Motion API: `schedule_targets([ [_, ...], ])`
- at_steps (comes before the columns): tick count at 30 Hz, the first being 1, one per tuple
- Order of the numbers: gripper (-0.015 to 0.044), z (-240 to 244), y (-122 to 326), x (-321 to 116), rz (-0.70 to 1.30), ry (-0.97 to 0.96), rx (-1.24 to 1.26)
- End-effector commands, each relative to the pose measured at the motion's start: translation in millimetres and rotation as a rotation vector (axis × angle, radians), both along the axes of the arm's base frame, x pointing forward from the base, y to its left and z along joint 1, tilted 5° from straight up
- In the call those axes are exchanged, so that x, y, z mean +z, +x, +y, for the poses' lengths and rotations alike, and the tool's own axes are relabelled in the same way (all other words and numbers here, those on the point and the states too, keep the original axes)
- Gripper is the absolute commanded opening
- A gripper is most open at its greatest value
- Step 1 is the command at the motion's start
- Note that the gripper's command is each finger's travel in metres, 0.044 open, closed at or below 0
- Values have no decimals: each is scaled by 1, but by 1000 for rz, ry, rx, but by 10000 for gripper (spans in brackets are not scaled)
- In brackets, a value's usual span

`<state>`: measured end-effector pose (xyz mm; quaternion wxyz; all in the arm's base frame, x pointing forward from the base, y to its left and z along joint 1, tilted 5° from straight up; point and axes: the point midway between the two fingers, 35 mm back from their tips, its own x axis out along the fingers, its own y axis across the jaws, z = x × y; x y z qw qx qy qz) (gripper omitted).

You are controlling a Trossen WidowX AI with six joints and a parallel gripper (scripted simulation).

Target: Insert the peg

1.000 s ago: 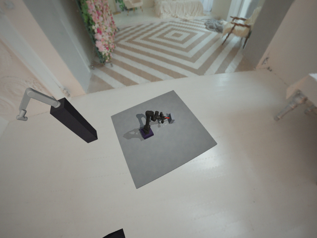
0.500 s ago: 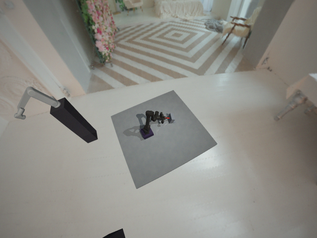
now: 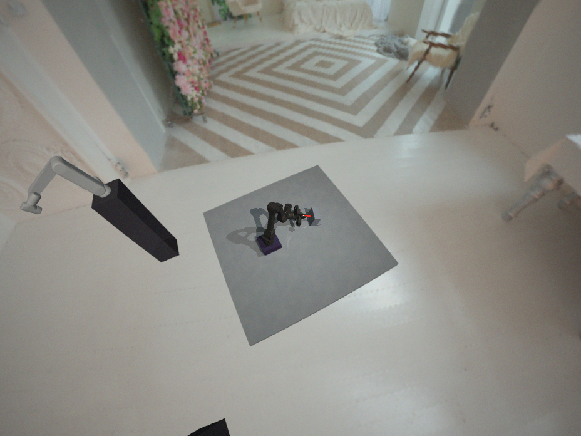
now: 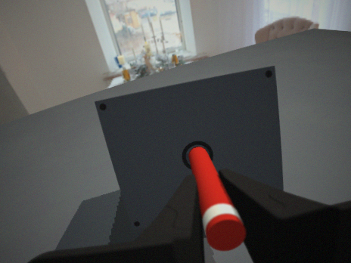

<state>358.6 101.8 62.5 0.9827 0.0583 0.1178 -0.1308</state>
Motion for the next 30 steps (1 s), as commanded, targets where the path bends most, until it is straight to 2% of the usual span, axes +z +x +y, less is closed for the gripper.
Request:
schedule_targets([
  [1, 0, 0, 2, -3, 7, -6, 3],
  [30, 0, -4, 15, -5, 5, -6, 3],
])
